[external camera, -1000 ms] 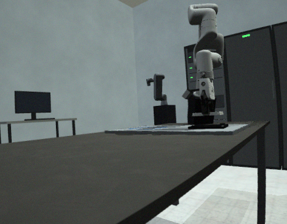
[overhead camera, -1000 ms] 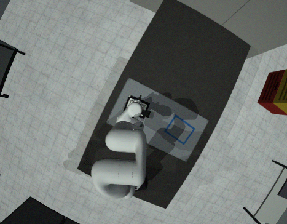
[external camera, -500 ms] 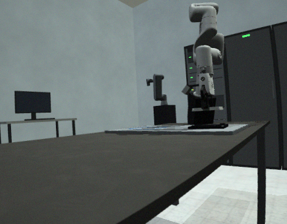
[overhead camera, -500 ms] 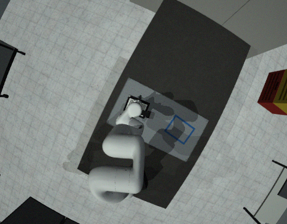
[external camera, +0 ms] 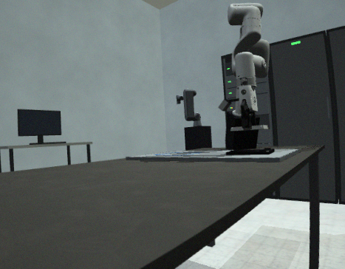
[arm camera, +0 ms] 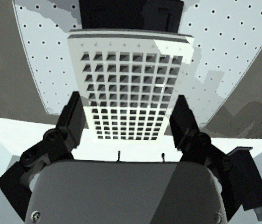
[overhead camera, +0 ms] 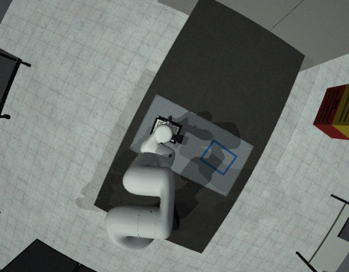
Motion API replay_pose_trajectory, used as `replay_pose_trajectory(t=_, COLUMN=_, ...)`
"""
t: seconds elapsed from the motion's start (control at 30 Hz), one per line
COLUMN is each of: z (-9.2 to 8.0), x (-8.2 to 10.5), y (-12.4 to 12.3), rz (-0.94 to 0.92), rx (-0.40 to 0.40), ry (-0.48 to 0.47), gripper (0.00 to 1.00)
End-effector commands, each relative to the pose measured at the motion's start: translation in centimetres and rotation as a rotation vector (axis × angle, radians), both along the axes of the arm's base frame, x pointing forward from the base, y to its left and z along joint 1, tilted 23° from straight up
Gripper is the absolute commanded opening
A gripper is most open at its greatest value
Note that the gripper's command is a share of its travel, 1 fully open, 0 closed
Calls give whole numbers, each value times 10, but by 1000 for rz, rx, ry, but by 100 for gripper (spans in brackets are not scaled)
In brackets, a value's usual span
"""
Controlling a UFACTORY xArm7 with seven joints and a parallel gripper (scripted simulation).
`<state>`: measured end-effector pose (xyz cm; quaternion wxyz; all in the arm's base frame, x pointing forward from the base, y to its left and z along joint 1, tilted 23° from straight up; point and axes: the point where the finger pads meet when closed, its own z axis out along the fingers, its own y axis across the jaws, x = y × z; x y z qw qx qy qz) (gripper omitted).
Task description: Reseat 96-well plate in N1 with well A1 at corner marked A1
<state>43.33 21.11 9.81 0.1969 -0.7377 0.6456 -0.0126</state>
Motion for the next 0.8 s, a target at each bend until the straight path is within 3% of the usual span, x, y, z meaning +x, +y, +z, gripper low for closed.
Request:
replay_pose_trajectory(t=0.0, z=2, x=1, y=0, rz=-1, rx=1, ry=-4, gripper=0)
replay_pose_trajectory(t=0.1, z=2, x=1, y=0, rz=-1, rx=1, ry=-4, gripper=0)
replay_pose_trajectory(t=0.33, z=-5, x=3, y=-22, rz=-214, rx=64, ry=60, gripper=0)
replay_pose_trajectory(t=0.77, z=-16, x=5, y=-57, rz=-214, rx=64, ry=60, gripper=0)
